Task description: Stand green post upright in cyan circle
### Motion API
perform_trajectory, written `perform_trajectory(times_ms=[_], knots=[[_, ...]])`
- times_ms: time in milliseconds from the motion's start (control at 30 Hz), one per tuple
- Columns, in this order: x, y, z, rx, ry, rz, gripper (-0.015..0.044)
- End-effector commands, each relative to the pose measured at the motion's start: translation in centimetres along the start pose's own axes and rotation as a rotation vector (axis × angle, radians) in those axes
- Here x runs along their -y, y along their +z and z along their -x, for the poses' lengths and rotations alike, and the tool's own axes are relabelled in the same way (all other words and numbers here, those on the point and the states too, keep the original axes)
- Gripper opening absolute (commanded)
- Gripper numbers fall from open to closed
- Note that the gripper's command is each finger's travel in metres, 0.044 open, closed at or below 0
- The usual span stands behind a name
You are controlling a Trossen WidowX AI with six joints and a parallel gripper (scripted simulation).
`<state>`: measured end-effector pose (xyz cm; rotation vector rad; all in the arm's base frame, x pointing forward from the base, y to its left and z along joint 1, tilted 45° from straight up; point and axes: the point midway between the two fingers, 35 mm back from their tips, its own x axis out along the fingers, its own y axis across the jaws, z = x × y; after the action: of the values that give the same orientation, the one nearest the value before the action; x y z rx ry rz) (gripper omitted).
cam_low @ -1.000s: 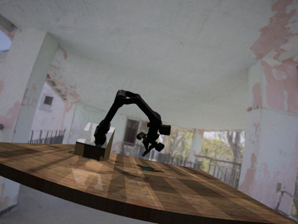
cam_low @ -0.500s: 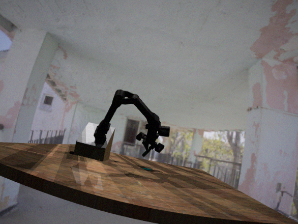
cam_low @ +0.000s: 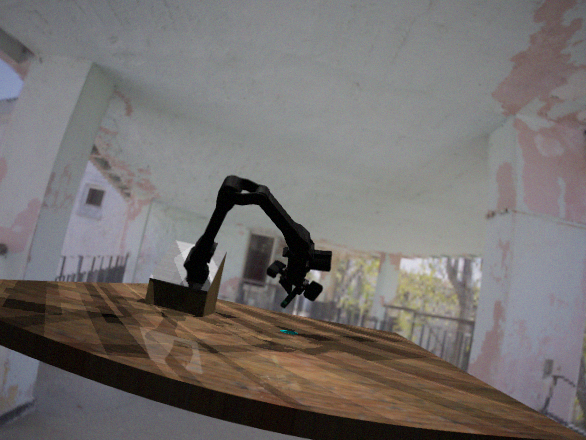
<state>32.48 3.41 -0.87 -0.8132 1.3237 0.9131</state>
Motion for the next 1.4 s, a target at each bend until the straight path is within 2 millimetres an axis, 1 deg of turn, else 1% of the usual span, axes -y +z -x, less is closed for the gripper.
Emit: perform_trajectory(times_ms=[0,1367], knots=[[-0.1,0.0,0.0,0.028,0.002,0.011,0.0023],[0.3,0.0,1.4,0.327,-0.055,0.093,0.0023]])
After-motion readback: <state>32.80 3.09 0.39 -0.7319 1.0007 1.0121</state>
